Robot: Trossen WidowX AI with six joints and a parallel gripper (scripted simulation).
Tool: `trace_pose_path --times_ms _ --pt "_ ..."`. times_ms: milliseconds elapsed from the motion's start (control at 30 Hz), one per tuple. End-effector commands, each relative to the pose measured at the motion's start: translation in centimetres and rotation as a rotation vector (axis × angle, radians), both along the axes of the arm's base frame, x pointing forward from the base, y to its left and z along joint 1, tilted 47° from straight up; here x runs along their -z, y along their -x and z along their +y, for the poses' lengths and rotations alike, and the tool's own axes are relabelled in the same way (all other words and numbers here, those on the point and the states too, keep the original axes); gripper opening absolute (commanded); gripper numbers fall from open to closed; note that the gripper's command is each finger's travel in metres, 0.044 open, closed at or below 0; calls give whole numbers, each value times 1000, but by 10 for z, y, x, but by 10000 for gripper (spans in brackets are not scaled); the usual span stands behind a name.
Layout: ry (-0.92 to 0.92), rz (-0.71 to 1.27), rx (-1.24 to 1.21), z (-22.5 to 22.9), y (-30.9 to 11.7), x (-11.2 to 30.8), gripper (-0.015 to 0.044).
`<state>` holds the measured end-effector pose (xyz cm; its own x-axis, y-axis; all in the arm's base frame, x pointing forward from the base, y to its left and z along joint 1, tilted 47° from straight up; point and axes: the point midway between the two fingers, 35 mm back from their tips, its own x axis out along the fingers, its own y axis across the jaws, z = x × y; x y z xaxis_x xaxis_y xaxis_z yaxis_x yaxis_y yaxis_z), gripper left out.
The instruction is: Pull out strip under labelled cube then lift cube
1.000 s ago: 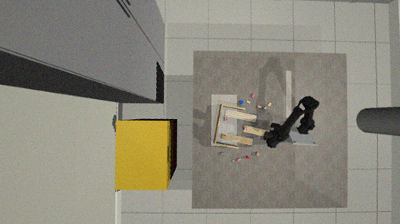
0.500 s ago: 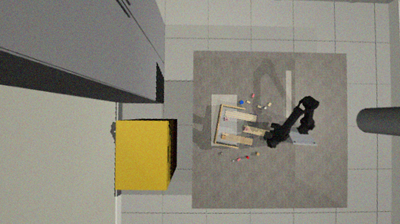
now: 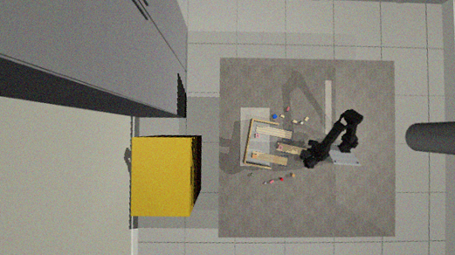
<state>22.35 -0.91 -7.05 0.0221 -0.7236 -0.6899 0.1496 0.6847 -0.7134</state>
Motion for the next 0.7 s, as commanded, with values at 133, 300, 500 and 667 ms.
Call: trace_pose_path --times_ms 133,300,500,667 --pt "-2 27 19 30 -2 -27 0" --pt "-2 -26 72 28 -11 -29 53" --pt "-2 -81 124 29 -39 -35 210" --pt "-2 -83 124 29 -61 -41 341"
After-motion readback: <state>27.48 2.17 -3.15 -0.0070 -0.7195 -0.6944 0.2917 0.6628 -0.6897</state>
